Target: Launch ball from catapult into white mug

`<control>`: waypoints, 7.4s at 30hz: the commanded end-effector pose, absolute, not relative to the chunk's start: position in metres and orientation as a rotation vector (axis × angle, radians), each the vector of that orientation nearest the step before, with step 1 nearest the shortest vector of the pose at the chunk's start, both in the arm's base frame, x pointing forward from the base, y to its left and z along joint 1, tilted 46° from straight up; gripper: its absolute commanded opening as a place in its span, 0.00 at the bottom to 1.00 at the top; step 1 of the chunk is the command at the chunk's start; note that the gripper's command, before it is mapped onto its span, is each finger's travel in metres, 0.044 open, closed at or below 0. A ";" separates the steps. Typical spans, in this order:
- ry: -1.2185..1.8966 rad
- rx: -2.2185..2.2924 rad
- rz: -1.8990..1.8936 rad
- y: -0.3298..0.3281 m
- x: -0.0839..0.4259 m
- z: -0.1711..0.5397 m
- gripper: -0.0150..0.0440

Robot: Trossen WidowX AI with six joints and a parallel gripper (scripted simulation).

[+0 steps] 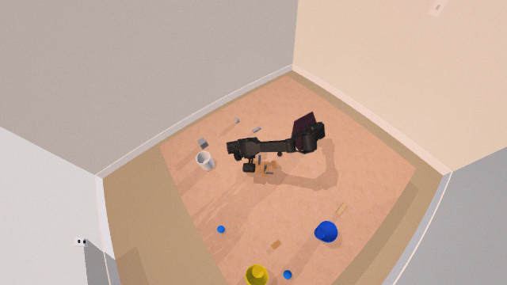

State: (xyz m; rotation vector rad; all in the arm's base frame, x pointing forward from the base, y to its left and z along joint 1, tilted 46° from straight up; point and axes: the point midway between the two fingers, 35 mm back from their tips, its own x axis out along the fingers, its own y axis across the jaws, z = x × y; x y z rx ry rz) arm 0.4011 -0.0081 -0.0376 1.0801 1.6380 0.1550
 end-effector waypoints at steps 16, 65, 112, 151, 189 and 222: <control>1.650 1.091 0.155 0.017 0.400 -0.063 1.00; 1.646 1.085 0.153 -0.005 0.401 -0.042 0.25; 1.649 1.076 0.151 -0.012 0.404 -0.037 1.00; 1.487 0.671 0.566 -0.011 0.273 -0.028 0.76; 1.424 0.539 0.689 0.040 0.213 -0.066 0.76; 1.424 0.535 0.681 0.033 0.219 -0.063 0.25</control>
